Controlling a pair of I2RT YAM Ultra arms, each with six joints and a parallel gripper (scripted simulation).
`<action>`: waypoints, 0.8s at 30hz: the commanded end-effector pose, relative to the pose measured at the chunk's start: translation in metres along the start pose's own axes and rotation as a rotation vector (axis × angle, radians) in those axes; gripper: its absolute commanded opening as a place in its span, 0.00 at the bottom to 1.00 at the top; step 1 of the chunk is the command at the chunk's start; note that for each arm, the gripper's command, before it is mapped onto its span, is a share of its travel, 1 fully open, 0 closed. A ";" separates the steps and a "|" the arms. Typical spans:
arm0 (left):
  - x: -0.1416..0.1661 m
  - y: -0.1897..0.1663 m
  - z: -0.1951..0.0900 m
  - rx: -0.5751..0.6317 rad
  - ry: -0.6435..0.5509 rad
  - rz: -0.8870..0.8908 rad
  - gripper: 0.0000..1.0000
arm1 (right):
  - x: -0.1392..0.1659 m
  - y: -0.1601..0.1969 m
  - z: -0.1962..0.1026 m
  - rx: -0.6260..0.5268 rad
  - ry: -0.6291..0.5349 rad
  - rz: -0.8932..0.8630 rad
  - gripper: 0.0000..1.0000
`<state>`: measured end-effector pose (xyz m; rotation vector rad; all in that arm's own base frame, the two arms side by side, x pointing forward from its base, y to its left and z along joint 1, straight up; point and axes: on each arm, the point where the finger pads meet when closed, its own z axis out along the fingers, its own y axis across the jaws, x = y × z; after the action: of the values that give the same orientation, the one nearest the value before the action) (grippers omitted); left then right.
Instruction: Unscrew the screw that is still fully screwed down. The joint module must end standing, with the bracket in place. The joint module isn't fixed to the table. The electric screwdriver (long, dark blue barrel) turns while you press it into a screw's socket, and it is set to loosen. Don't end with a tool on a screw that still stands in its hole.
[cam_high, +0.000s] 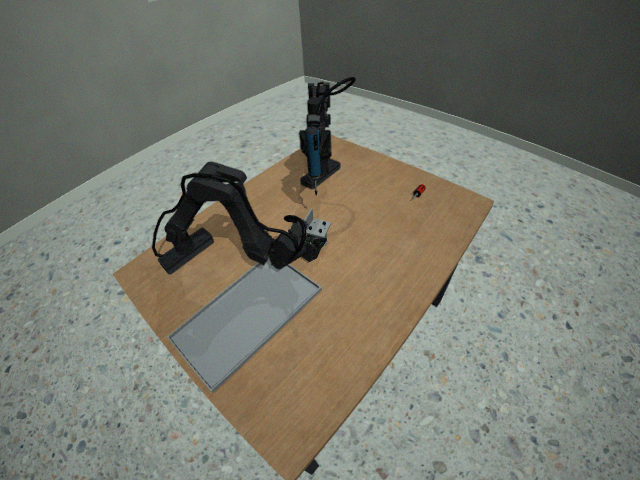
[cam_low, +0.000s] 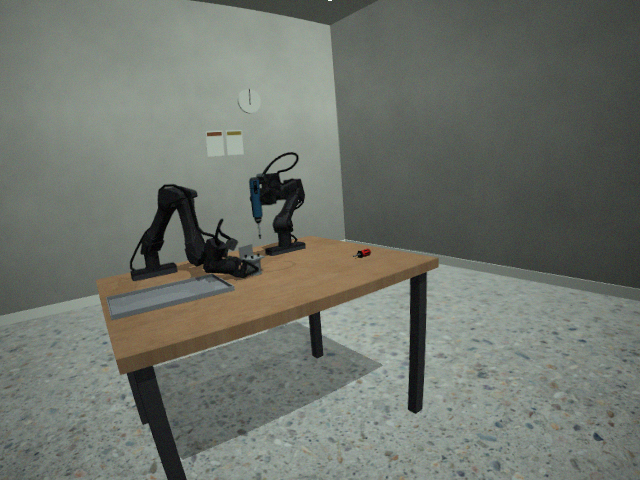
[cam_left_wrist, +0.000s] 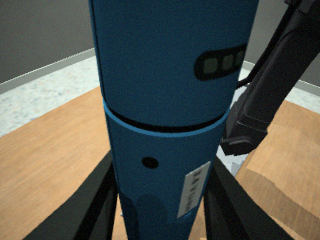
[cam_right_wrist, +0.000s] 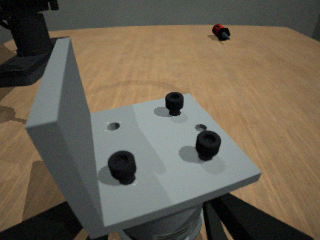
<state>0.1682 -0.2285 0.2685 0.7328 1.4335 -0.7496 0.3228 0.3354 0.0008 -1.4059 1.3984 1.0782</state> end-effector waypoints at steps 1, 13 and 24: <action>-0.064 0.001 -0.010 -0.002 -0.177 0.003 0.42 | -0.014 -0.004 -0.005 0.005 -0.021 -0.021 0.59; -0.061 0.001 -0.003 0.001 -0.142 0.001 0.42 | -0.014 -0.004 -0.005 0.005 -0.021 -0.021 0.59; -0.065 0.001 -0.003 0.000 -0.142 0.001 0.42 | -0.014 -0.004 -0.005 0.005 -0.021 -0.021 0.59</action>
<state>0.1673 -0.2261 0.2906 0.7199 1.4113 -0.7539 0.3228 0.3354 0.0008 -1.4059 1.3984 1.0782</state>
